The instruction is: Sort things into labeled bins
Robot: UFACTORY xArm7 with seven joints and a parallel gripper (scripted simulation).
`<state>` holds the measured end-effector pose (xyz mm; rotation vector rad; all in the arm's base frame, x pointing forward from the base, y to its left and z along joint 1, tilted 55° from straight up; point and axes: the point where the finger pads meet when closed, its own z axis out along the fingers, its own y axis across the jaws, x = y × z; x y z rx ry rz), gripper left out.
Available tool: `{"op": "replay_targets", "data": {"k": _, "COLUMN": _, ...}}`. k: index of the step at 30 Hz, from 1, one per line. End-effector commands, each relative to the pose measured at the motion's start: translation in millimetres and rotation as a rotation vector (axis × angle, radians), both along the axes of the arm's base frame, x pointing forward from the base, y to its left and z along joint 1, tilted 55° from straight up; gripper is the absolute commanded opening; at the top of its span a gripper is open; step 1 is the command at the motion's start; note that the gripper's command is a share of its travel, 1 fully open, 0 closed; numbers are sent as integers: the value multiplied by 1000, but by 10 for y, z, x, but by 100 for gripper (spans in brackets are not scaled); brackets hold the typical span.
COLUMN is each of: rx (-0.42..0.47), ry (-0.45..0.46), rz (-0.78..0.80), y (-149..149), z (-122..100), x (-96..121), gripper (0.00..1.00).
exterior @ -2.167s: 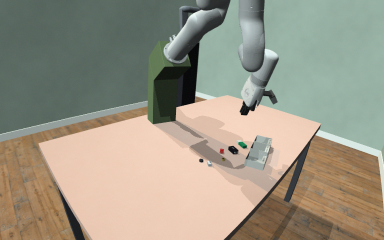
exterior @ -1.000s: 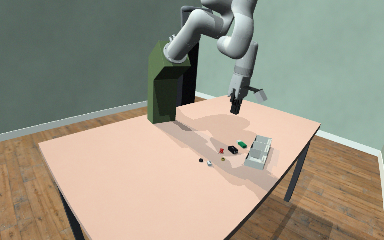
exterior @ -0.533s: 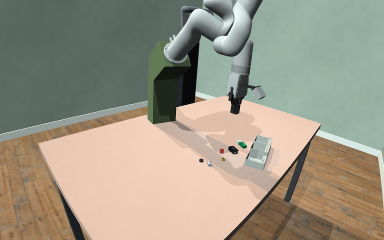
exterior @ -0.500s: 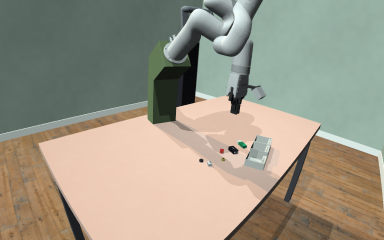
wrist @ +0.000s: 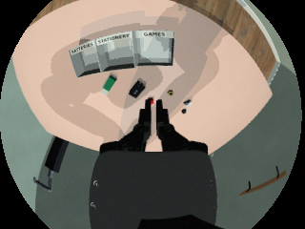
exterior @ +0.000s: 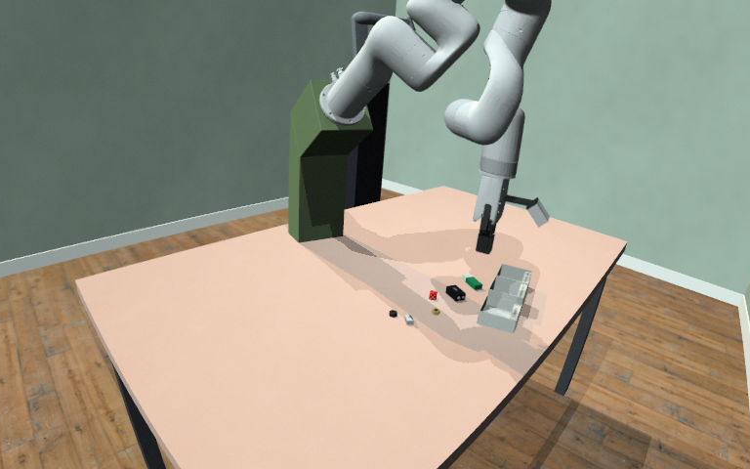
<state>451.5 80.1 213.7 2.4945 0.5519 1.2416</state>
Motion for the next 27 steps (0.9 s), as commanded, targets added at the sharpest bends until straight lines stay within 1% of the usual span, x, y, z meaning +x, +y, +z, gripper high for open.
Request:
{"op": "replay_targets", "data": {"k": 1, "rx": -6, "ry": -15, "rz": 5, "y": 66, "z": -11, "x": 421, "gripper": 7}}
{"op": "replay_targets", "data": {"k": 7, "rx": -6, "ry": -15, "rz": 5, "y": 173, "z": 64, "x": 904, "gripper": 7}}
{"op": "replay_targets", "data": {"k": 9, "rx": -6, "ry": -15, "rz": 5, "y": 173, "z": 64, "x": 904, "gripper": 7}}
{"op": "replay_targets", "data": {"k": 10, "rx": -6, "ry": -15, "rz": 5, "y": 189, "z": 76, "x": 978, "gripper": 7}}
{"op": "replay_targets", "data": {"k": 20, "rx": -6, "ry": -15, "rz": 5, "y": 189, "z": 76, "x": 978, "gripper": 7}}
{"op": "replay_targets", "data": {"k": 24, "rx": -6, "ry": -15, "rz": 5, "y": 179, "z": 16, "x": 1065, "gripper": 7}}
{"op": "replay_targets", "data": {"k": 27, "rx": -6, "ry": -15, "rz": 5, "y": 177, "z": 0, "x": 1087, "gripper": 7}}
